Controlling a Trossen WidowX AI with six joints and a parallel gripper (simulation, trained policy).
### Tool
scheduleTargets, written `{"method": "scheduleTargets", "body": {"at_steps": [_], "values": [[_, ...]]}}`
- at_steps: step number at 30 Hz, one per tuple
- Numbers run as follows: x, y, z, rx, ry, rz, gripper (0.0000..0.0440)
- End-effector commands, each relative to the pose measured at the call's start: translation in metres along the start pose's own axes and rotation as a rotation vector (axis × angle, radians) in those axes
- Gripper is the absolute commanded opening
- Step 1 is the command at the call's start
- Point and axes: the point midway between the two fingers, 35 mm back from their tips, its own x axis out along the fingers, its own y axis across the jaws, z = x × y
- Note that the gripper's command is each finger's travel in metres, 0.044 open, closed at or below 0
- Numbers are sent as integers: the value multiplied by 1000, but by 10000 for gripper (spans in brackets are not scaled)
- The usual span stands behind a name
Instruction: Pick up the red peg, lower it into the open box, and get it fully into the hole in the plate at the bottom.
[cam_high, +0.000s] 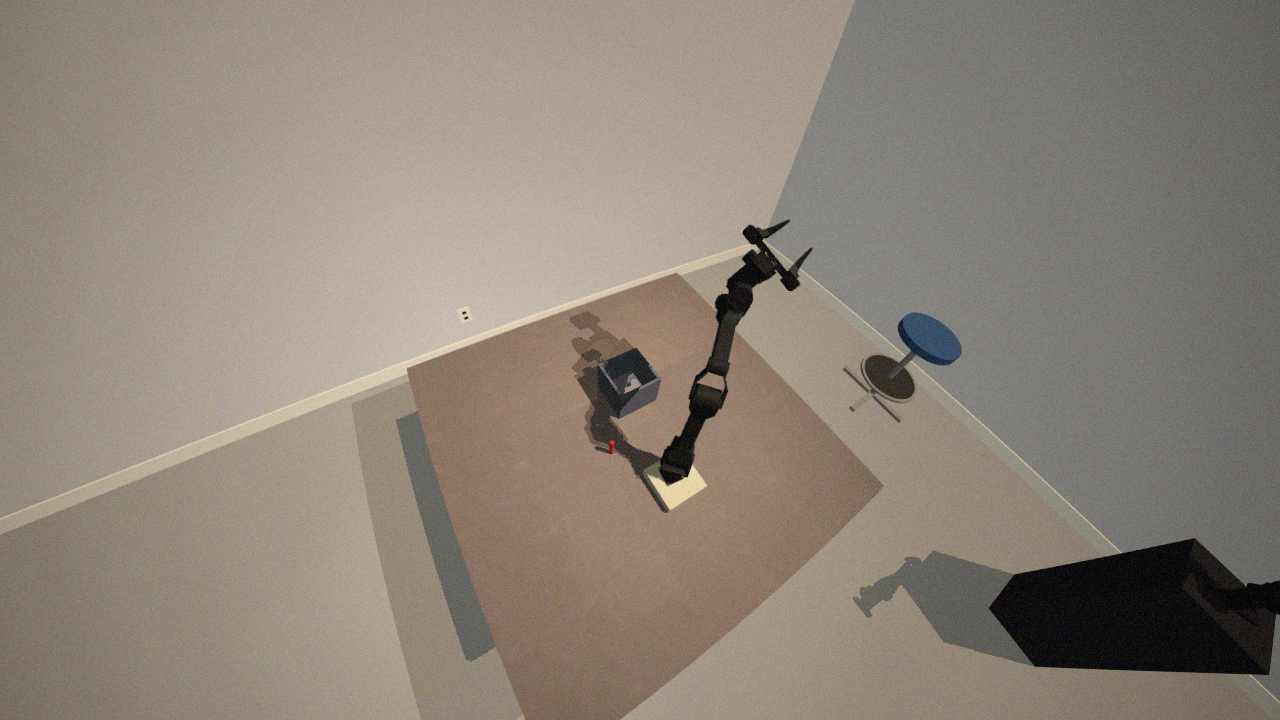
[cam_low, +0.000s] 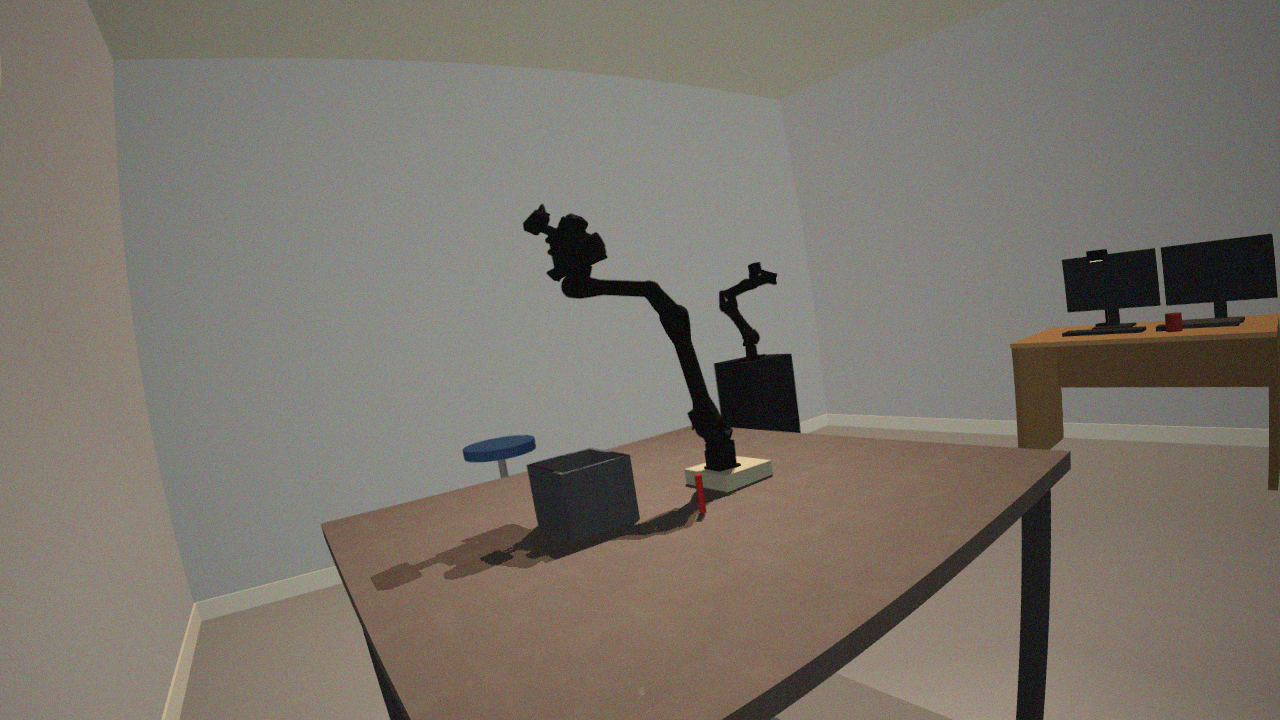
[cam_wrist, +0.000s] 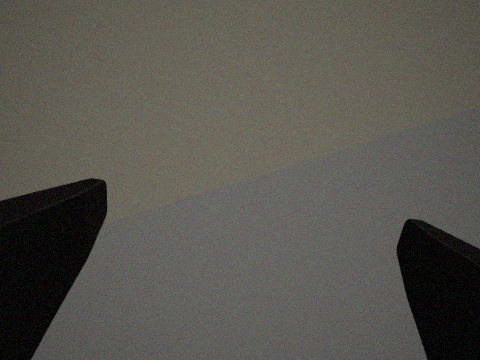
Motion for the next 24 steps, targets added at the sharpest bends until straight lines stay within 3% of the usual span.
{"method": "scheduleTargets", "body": {"at_steps": [1, 2, 12, 24], "values": [[-1, 1, -5, -10, 18, 2, 424], [-2, 3, -11, -18, 39, 7, 440], [-26, 37, -55, 20, 268, 95, 440], [-70, 82, -69, 214, 517, 199, 440]]}}
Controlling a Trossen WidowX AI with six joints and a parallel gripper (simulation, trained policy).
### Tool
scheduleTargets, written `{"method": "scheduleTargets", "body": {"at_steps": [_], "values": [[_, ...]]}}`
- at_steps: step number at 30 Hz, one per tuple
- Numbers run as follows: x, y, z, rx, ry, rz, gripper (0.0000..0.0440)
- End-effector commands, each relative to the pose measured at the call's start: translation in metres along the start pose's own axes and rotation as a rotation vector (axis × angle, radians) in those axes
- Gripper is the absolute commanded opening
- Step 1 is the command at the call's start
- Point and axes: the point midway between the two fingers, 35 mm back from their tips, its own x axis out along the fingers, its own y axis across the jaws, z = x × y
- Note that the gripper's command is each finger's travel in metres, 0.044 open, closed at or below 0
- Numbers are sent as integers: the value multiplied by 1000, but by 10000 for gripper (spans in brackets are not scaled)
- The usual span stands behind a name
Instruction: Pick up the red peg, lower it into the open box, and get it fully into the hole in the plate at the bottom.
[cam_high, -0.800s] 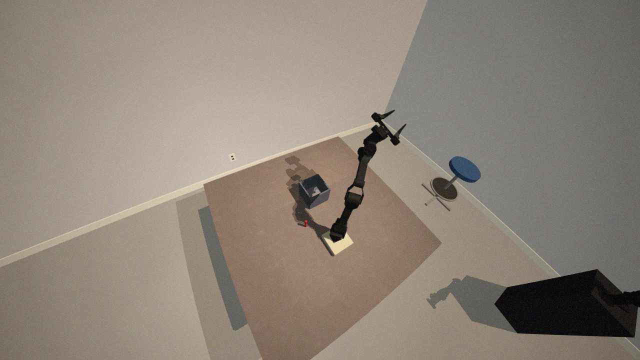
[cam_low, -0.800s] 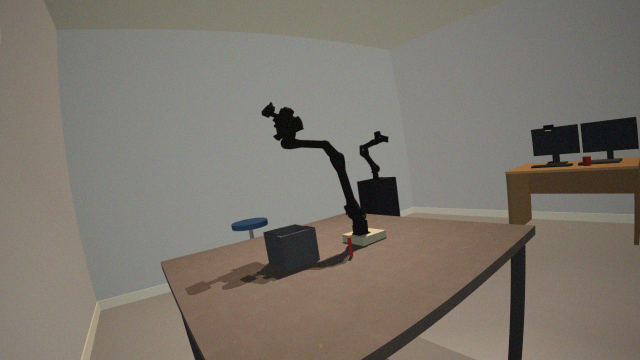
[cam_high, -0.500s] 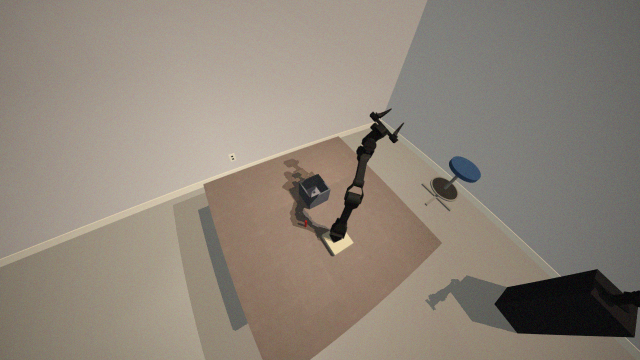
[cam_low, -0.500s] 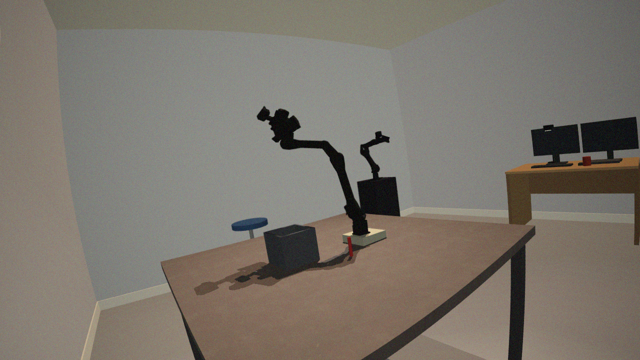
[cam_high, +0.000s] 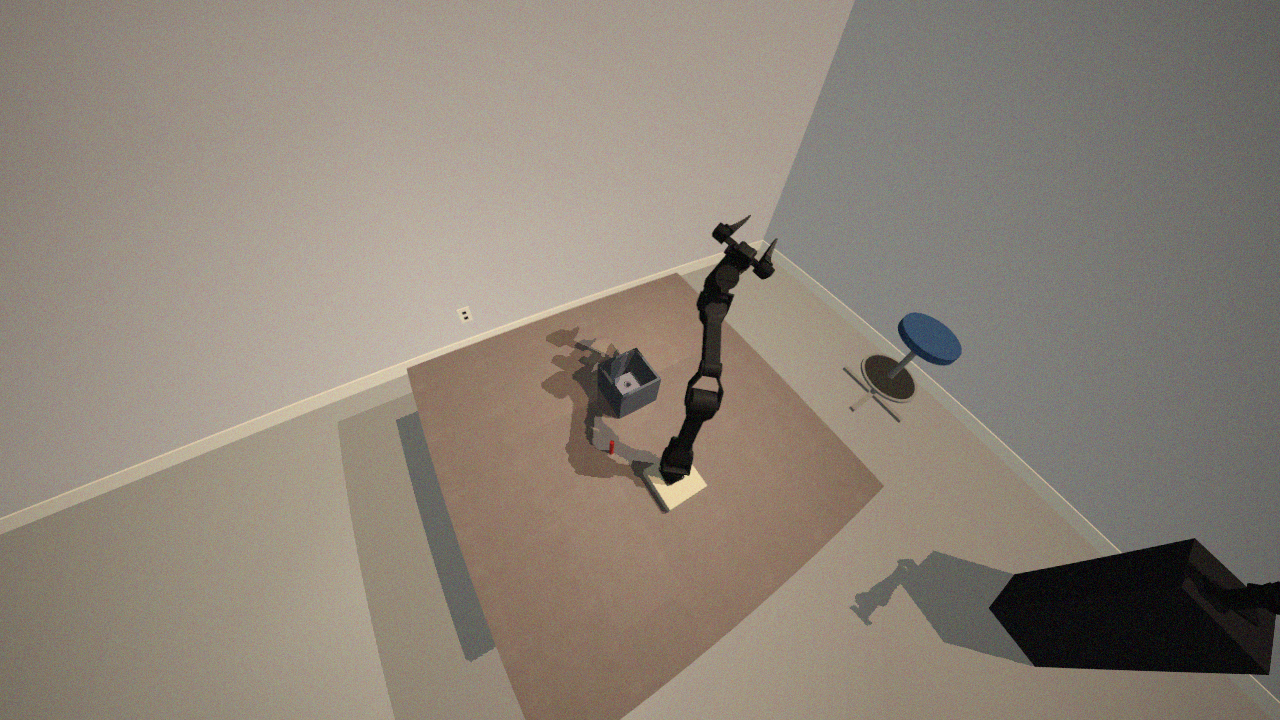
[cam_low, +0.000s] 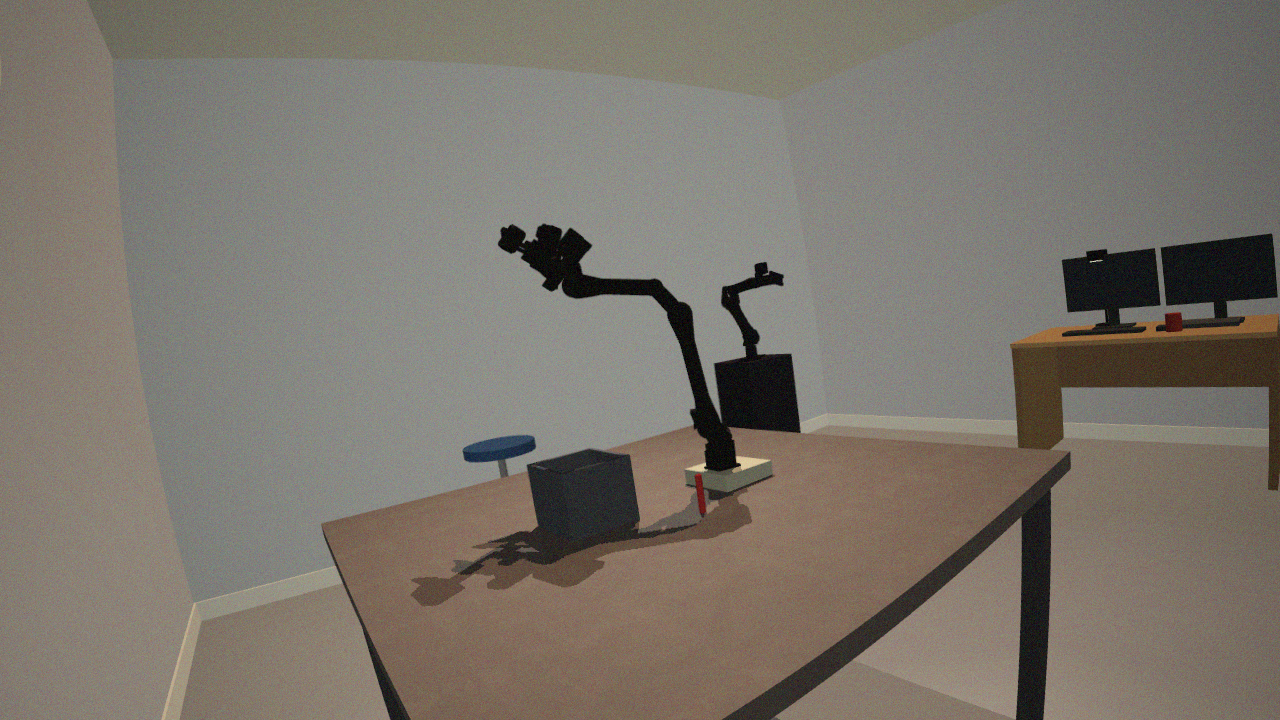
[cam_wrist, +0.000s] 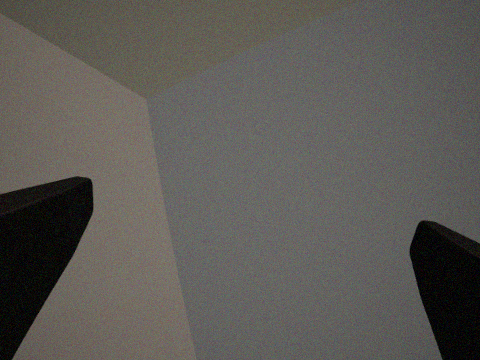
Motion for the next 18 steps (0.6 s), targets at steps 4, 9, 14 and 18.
{"method": "scheduleTargets", "body": {"at_steps": [4, 9, 14, 18], "values": [[-20, 24, -22, 101, 142, 64, 440], [-37, 41, -35, 174, 246, 104, 440], [-58, 57, -47, 244, 352, 140, 440], [-76, 69, -56, 297, 439, 167, 440]]}}
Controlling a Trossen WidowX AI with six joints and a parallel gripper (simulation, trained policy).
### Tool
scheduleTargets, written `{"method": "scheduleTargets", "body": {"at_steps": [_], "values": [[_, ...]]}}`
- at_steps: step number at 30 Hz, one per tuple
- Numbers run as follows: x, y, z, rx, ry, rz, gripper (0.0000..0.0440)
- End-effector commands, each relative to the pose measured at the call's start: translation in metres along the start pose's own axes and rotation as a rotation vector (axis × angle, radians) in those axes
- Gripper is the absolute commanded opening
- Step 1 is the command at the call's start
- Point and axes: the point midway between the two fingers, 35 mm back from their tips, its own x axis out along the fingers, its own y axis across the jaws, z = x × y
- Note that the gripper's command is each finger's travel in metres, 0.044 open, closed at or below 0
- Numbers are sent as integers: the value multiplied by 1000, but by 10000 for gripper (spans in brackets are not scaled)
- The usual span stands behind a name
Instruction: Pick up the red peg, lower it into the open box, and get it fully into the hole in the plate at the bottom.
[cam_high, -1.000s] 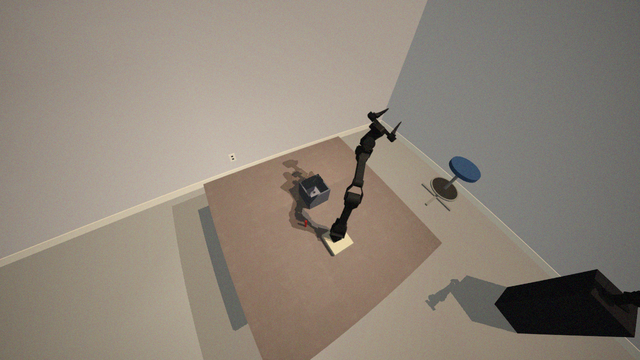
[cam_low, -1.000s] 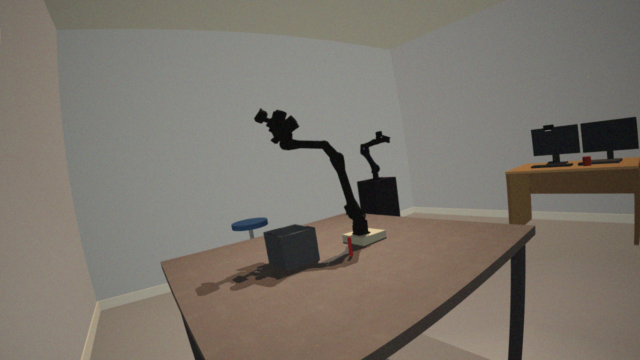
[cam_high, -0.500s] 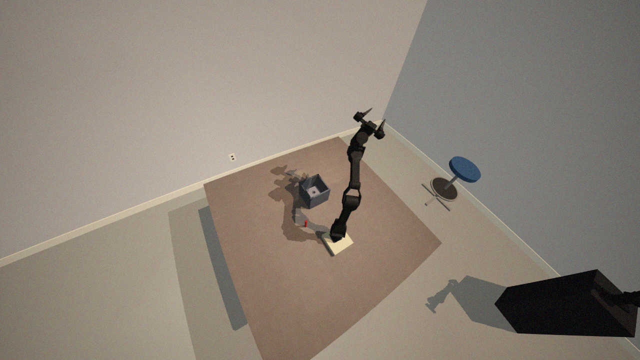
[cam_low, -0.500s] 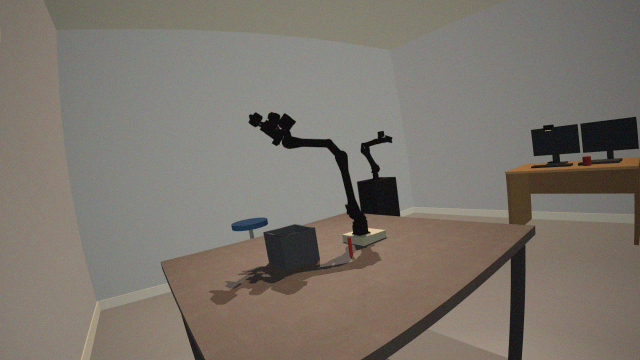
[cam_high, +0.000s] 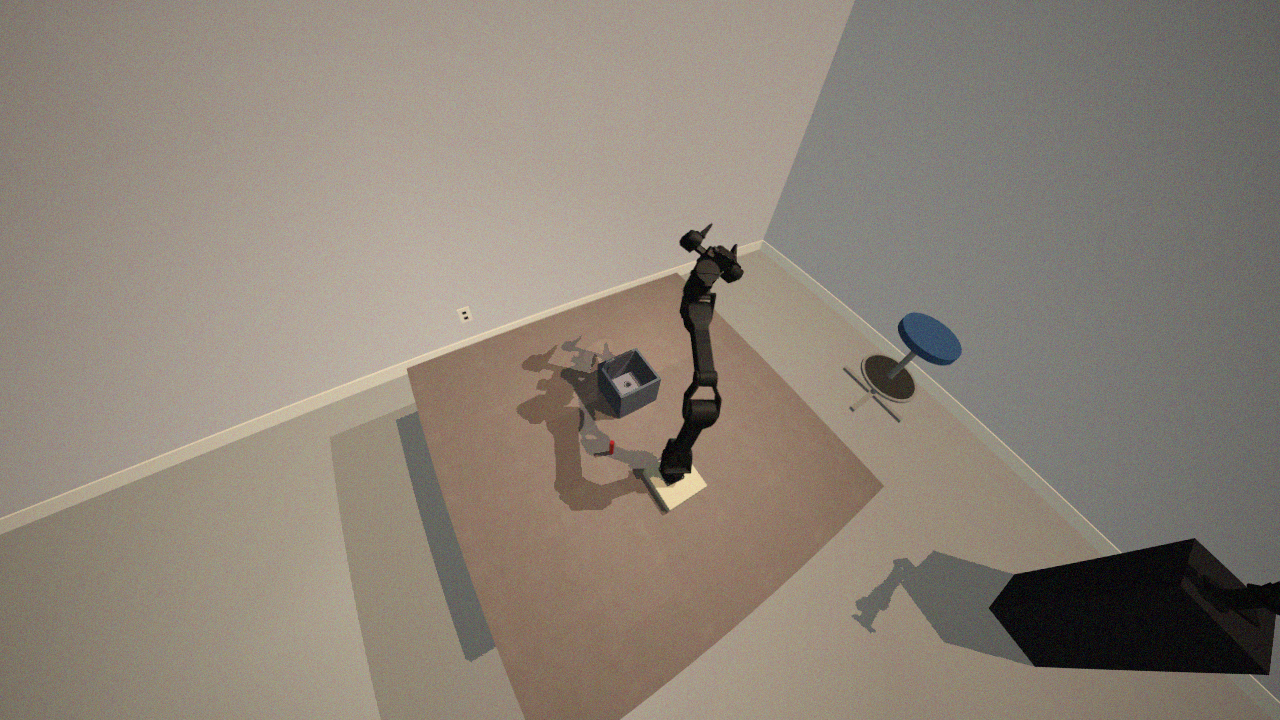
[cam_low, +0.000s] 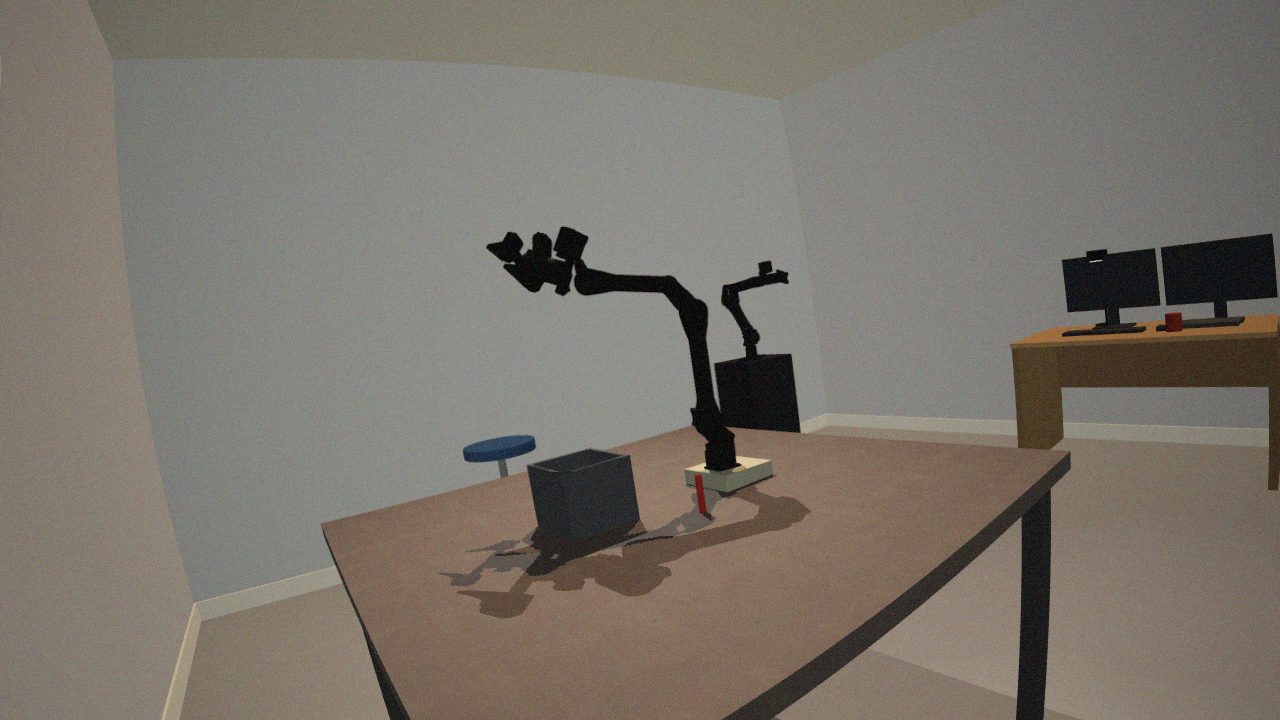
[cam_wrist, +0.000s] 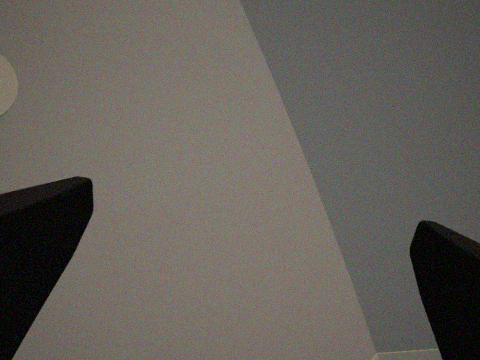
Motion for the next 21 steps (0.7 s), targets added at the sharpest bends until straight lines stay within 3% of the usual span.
{"method": "scheduleTargets", "body": {"at_steps": [1, 21], "values": [[-12, 9, -21, 49, 91, 24, 440], [-102, 50, -106, 275, 571, 98, 440]]}}
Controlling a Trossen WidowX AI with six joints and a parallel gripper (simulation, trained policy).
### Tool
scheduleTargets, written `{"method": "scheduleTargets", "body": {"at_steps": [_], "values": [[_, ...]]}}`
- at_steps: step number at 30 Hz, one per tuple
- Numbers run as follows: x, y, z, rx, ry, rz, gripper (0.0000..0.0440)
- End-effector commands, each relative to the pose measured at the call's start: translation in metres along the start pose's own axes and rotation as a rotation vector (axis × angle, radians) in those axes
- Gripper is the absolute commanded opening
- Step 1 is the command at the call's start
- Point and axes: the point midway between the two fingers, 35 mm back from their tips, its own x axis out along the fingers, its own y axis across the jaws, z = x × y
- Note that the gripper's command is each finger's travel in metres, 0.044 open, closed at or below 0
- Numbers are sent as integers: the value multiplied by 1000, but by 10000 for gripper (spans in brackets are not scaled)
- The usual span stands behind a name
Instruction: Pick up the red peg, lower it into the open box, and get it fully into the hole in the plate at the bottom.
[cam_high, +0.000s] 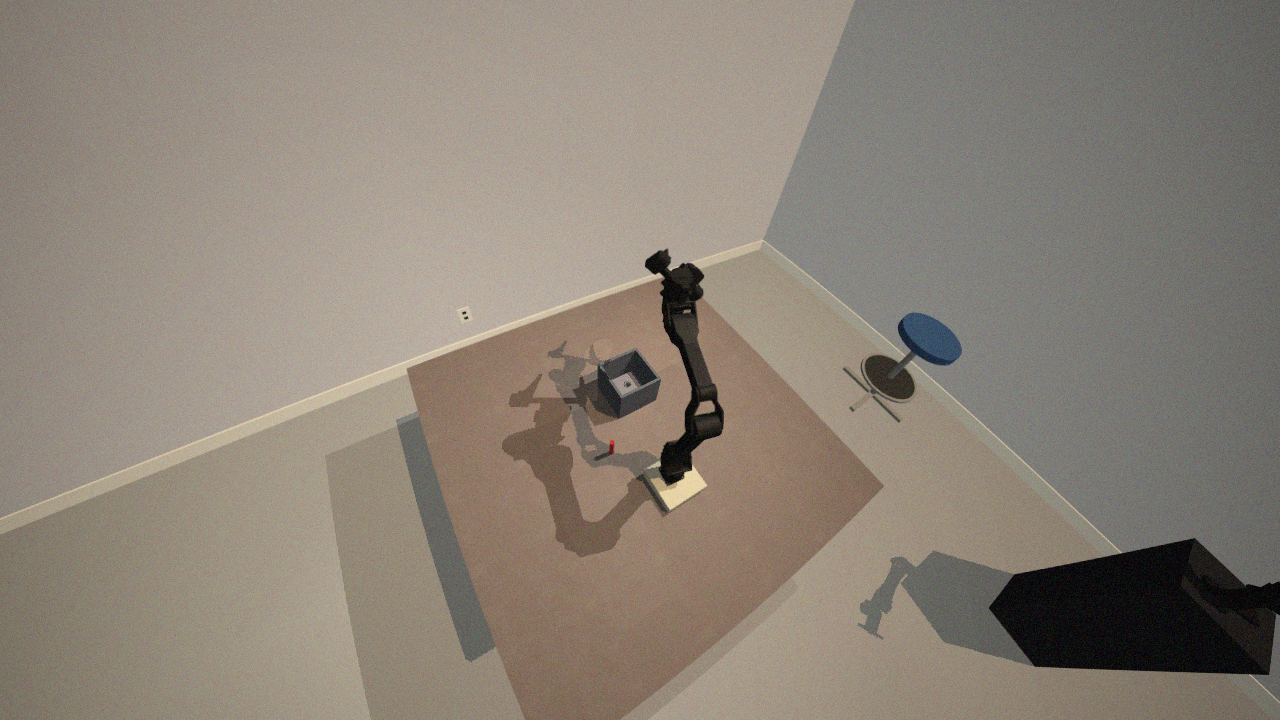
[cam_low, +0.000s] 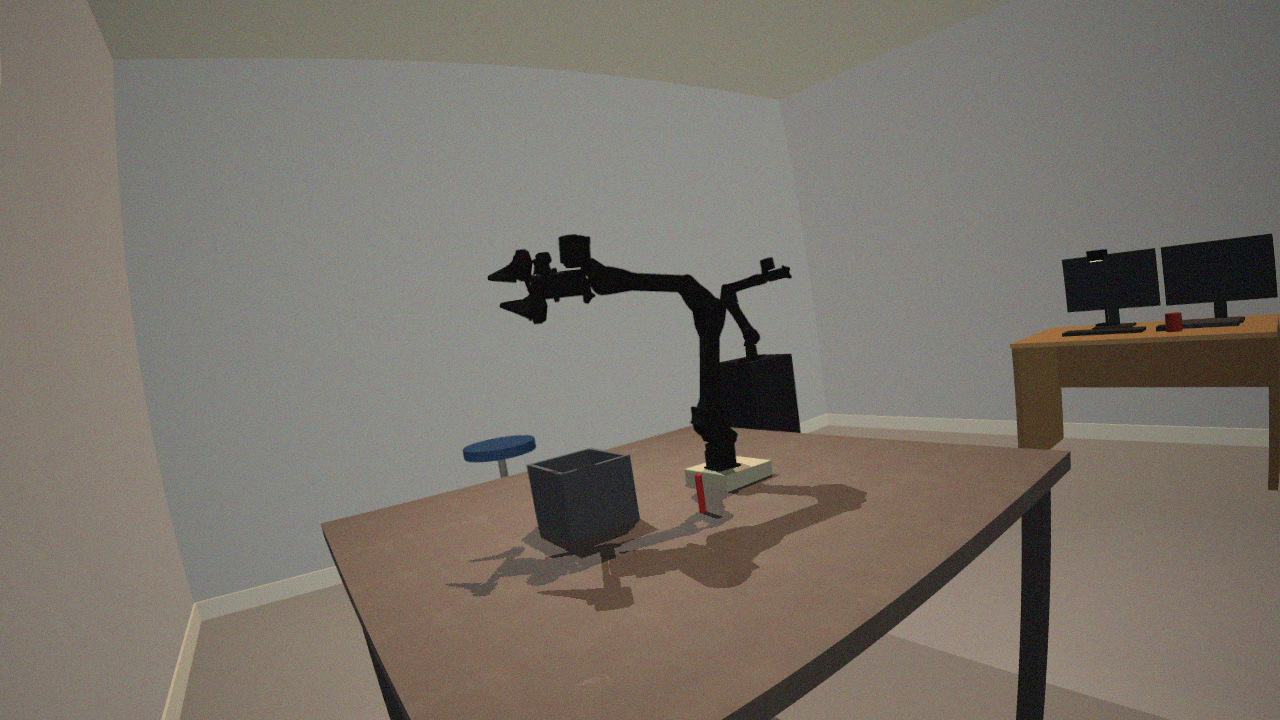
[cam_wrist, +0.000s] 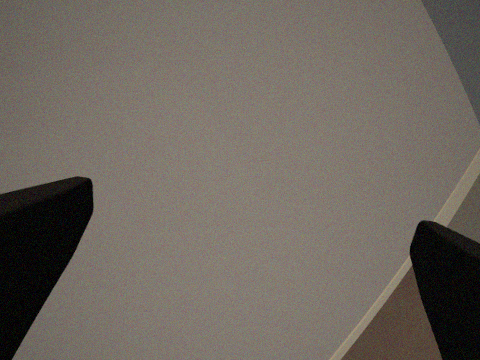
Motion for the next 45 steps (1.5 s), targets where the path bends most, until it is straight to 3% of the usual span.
{"method": "scheduleTargets", "body": {"at_steps": [1, 25, 45], "values": [[-10, 1, -28, 37, 104, 2, 440], [-122, -5, -174, 219, 760, -87, 440], [-253, -40, -258, 265, 1284, -378, 437]]}}
